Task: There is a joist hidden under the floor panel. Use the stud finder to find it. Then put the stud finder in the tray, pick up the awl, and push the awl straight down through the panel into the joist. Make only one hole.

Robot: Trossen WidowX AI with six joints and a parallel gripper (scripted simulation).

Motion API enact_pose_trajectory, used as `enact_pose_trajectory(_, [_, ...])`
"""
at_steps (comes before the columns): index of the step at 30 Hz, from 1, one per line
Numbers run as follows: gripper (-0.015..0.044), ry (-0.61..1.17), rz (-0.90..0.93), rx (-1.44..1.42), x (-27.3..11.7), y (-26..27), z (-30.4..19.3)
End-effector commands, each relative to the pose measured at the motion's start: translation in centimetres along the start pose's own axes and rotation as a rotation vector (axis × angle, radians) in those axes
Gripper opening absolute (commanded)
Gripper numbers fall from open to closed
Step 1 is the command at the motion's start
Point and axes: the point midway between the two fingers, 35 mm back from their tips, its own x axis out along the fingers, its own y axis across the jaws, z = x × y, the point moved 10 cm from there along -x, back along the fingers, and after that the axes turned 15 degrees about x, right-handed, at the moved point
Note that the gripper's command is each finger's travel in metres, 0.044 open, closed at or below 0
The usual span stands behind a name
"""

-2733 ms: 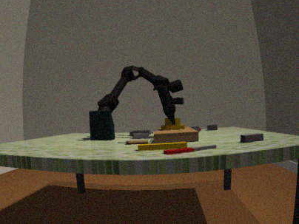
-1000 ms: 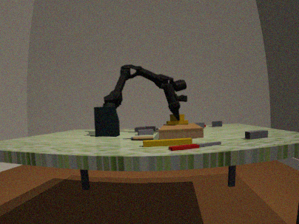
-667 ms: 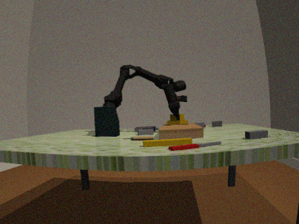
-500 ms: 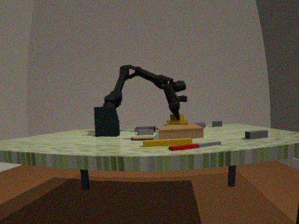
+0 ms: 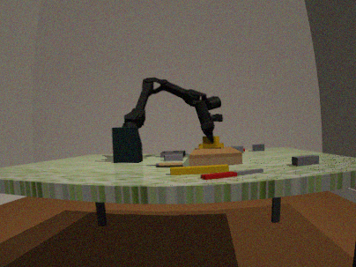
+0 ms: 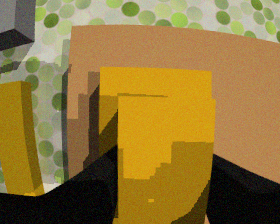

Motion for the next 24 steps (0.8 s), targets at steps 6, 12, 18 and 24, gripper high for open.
enact_pose_trajectory(6, [0.0, 0.002, 0.003, -0.005, 0.0, -1.4, 0.3])
enact_pose_trajectory(12, [0.0, 0.002, 0.002, -0.005, 0.0, -2.6, 0.7])
enact_pose_trajectory(18, [0.0, 0.002, 0.001, -0.005, 0.0, -3.9, 1.0])
enact_pose_trajectory(24, [0.0, 0.002, 0.0, -0.005, 0.1, -5.2, 1.4])
